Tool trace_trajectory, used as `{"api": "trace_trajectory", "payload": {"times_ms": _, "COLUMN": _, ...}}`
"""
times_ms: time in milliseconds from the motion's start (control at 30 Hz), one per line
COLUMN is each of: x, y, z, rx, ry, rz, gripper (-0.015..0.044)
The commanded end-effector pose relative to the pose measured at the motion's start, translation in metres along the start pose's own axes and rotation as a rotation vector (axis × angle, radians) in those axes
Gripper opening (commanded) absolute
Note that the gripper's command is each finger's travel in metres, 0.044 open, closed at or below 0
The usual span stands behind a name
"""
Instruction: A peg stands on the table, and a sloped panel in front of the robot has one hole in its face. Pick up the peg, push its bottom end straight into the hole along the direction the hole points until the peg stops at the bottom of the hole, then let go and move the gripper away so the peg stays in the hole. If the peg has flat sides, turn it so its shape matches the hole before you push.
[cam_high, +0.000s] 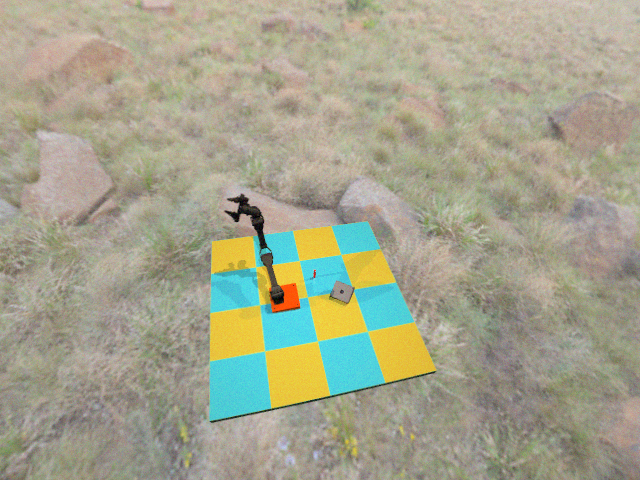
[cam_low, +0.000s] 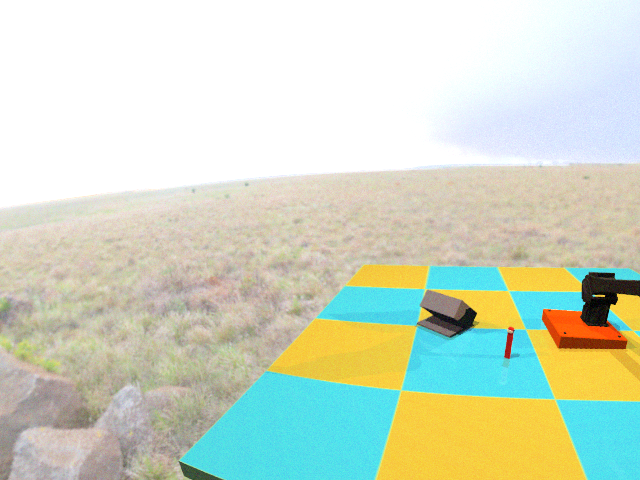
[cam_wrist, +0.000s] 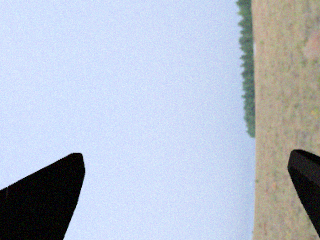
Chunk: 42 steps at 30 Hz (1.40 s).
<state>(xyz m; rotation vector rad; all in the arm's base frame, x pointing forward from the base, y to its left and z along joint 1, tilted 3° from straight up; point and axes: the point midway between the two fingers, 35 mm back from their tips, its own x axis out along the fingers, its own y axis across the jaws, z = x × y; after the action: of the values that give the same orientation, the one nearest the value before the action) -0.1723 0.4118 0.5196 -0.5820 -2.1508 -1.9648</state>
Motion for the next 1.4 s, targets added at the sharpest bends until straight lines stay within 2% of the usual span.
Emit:
{"api": "trace_trajectory", "payload": {"times_ms": 0, "x": 0.012, "y": 0.019, "z": -0.035, "rx": -0.029, "ry": 0.055, "rz": 0.045, "gripper": 0.044}}
{"api": "trace_trajectory", "payload": {"times_ms": 300, "x": 0.028, "y": 0.057, "z": -0.119, "rx": -0.071, "ry": 0.196, "rz": 0.15, "gripper": 0.044}}
{"api": "trace_trajectory", "payload": {"times_ms": 467, "x": 0.022, "y": 0.078, "z": -0.143, "rx": -0.043, "ry": 0.21, "rz": 0.209, "gripper": 0.044}}
{"api": "trace_trajectory", "payload": {"times_ms": 967, "x": 0.012, "y": 0.119, "z": -0.292, "rx": -0.075, "ry": 0.538, "rz": 0.368, "gripper": 0.044}}
{"api": "trace_trajectory", "payload": {"times_ms": 1167, "x": 0.007, "y": 0.129, "z": -0.297, "rx": -0.126, "ry": 0.516, "rz": 0.437, "gripper": 0.044}}
{"api": "trace_trajectory", "payload": {"times_ms": 1367, "x": -0.014, "y": 0.14, "z": -0.35, "rx": -0.143, "ry": 0.639, "rz": 0.502, "gripper": 0.044}}
